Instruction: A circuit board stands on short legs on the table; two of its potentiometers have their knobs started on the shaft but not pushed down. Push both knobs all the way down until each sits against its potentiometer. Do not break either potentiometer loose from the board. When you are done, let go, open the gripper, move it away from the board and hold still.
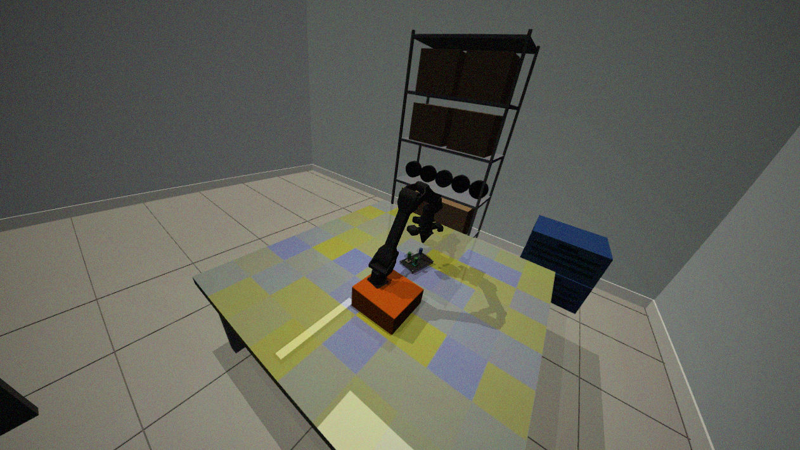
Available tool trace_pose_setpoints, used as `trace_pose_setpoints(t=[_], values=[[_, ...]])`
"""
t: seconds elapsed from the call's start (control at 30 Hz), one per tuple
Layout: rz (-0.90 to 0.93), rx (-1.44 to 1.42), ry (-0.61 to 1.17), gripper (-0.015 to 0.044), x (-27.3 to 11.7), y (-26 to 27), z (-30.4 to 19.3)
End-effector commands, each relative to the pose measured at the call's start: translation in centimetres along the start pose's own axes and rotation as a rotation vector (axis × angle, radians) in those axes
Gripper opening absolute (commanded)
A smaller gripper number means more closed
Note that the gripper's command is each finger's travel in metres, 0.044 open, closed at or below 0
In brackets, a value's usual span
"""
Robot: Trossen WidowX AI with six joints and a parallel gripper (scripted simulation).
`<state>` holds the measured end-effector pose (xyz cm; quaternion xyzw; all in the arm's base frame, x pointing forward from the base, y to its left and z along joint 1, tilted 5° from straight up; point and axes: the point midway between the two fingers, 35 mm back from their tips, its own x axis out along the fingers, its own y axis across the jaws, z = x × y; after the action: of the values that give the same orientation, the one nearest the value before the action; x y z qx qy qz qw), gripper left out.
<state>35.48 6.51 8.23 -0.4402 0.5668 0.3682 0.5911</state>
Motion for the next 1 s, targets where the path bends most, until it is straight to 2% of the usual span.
trace_pose_setpoints(t=[0.0,0.97], values=[[0.003,0.140,-0.001,0.0000,0.14,0.06,0.00],[0.003,1.148,0.000,0.0000,0.46,0.06,0.00]])
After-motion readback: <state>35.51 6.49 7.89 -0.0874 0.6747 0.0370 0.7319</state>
